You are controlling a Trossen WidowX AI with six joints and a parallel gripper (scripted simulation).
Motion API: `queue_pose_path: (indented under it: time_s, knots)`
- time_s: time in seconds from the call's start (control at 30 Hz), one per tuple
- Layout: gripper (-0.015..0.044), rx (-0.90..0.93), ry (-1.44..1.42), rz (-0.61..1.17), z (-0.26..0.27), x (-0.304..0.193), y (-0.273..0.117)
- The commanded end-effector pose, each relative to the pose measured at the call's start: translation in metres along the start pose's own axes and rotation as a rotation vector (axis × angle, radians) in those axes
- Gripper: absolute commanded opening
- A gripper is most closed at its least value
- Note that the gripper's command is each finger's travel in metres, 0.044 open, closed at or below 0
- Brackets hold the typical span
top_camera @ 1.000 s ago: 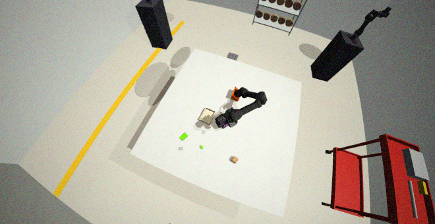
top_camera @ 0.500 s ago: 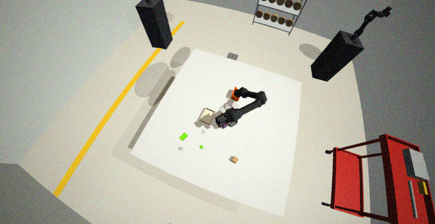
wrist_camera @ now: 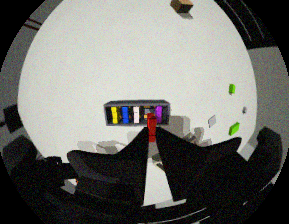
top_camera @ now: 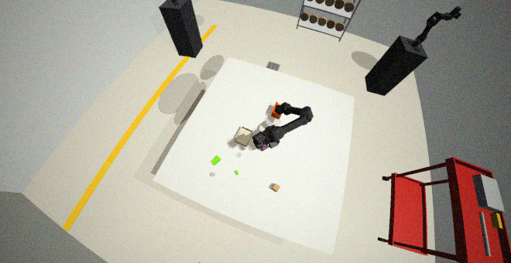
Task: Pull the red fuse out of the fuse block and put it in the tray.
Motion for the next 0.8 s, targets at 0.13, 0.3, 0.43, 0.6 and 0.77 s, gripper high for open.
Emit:
queue_pose_path:
  time_s: [0.13,0.3,0.43,0.6,0.77]
  knots:
    - [0.0,-0.01,-0.002,0.01,-0.023,-0.029,-0.006]
    - [0.0,-0.012,-0.002,0.013,-0.04,-0.055,-0.008]
    - [0.0,-0.013,-0.002,0.015,-0.051,-0.076,-0.009]
    - [0.0,-0.013,-0.002,0.015,-0.064,-0.105,-0.009]
    - [0.0,-0.012,-0.004,0.014,-0.074,-0.134,-0.007]
Point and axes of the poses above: the point midway between the two fingers, 35 mm back from their tips, its own y axis out along the fingers, its own z axis across the jaws, x = y × z, the point moved 7 cm from there along -y, back along the fingers, and after that the axes turned 7 degrees about -y, right-handed, at the moved point
